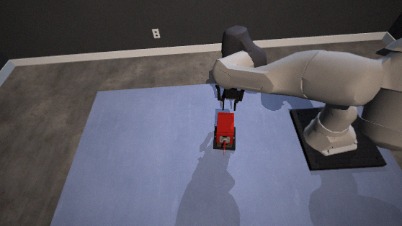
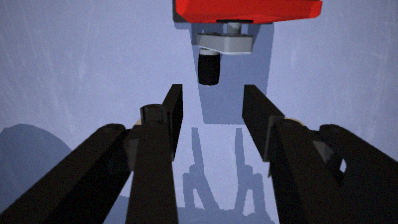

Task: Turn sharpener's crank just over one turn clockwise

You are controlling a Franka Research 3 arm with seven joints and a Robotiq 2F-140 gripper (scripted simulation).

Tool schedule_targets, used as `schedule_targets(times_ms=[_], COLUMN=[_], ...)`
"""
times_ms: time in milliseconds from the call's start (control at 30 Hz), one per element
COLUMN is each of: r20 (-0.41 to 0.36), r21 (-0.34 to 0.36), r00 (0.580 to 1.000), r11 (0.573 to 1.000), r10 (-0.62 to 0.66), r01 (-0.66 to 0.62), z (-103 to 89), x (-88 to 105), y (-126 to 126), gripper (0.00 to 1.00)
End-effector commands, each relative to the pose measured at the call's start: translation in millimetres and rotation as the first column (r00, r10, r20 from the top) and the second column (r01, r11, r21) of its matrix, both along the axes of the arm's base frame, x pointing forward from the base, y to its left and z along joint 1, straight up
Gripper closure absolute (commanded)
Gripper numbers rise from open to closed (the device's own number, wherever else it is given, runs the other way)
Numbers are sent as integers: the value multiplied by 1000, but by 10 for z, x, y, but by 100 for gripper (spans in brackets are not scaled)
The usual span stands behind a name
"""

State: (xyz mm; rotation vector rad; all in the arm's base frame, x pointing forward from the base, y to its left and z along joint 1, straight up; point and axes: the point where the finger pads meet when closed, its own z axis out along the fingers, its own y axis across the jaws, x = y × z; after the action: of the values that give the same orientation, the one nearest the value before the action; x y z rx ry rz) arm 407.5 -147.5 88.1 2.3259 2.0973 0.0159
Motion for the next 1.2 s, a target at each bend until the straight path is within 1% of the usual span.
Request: schedule_targets(times_ms=[0,167,200,1167], r20=[-10,-10,-10,-10], r21=[5,5,5,5], r00=[1000,1000,1000,1000], r11=[1000,1000,1000,1000], r10=[-10,-10,-10,-10], r01=[10,10,10,10], z=[20,22,22,22], x=[-25,-25,-25,-25], y=[22,22,22,22], gripper=[61,61,90,90])
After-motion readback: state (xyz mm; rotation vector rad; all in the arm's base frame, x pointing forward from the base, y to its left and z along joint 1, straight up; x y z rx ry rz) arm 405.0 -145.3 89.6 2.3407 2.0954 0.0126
